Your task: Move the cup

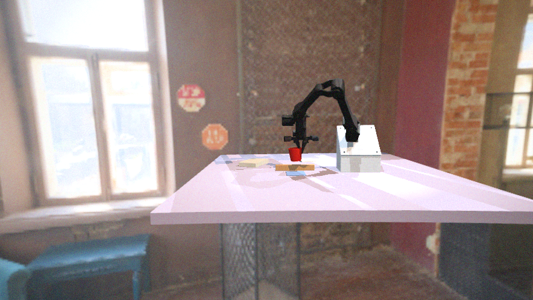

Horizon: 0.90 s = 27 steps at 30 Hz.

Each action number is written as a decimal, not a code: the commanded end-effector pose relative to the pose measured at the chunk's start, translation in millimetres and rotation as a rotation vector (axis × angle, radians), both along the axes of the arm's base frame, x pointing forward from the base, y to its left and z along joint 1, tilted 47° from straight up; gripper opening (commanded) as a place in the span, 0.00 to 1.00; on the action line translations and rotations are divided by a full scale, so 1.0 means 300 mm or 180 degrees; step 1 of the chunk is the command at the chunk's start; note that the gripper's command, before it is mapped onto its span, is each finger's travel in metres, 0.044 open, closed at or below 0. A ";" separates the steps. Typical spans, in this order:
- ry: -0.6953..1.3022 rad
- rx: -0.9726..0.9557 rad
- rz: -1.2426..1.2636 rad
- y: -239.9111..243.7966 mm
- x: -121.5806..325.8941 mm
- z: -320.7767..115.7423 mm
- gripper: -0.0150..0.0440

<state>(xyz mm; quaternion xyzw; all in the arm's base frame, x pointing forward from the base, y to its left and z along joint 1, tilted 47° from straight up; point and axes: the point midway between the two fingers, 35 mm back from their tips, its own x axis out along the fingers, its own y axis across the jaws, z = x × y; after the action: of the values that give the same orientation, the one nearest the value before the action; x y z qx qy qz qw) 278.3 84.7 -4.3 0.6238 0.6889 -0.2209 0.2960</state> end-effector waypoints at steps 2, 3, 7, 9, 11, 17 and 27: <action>-0.0020 -0.0018 0.0003 -0.033 0.008 -0.030 0.25; -0.0020 -0.0019 0.0003 -0.038 0.009 -0.036 0.25; -0.0021 -0.0020 0.0003 -0.059 0.010 -0.057 0.25; -0.0021 -0.0021 0.0002 -0.070 0.011 -0.068 0.25; -0.0021 -0.0021 0.0002 -0.081 0.012 -0.079 0.25; -0.0022 -0.0023 0.0002 -0.112 0.015 -0.111 0.25; -0.0024 -0.0027 0.0002 -0.166 0.022 -0.163 0.25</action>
<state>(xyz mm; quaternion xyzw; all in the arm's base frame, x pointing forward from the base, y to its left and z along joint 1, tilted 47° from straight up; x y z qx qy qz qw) 282.6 41.7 -48.0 0.6239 0.6880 -0.2210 0.2976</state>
